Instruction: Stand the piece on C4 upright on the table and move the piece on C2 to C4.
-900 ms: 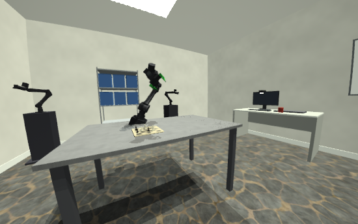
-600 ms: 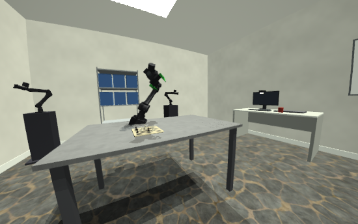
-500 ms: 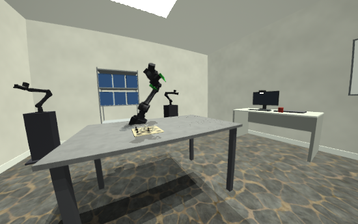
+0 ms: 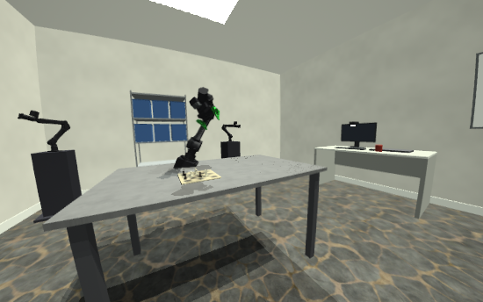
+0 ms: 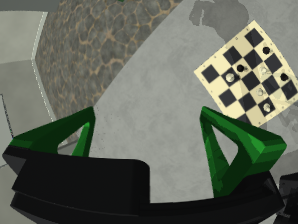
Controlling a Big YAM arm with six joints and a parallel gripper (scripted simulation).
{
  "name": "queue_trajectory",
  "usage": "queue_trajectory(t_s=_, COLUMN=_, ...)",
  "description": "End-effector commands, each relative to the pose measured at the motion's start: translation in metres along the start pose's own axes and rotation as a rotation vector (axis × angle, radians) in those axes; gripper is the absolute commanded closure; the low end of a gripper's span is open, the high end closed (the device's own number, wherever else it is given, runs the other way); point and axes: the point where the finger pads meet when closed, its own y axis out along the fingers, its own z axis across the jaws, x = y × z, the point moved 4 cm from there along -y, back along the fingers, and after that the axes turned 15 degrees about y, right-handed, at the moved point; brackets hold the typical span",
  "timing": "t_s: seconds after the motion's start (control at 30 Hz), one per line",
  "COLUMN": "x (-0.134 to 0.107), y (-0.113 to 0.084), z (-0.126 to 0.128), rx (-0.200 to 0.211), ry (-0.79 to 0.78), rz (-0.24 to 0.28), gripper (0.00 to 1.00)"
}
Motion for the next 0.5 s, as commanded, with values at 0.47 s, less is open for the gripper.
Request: queue_trajectory(t_s=0.47, x=0.065, y=0.096, z=-0.073, rx=-0.607, ry=0.061, rz=0.044, gripper=0.0)
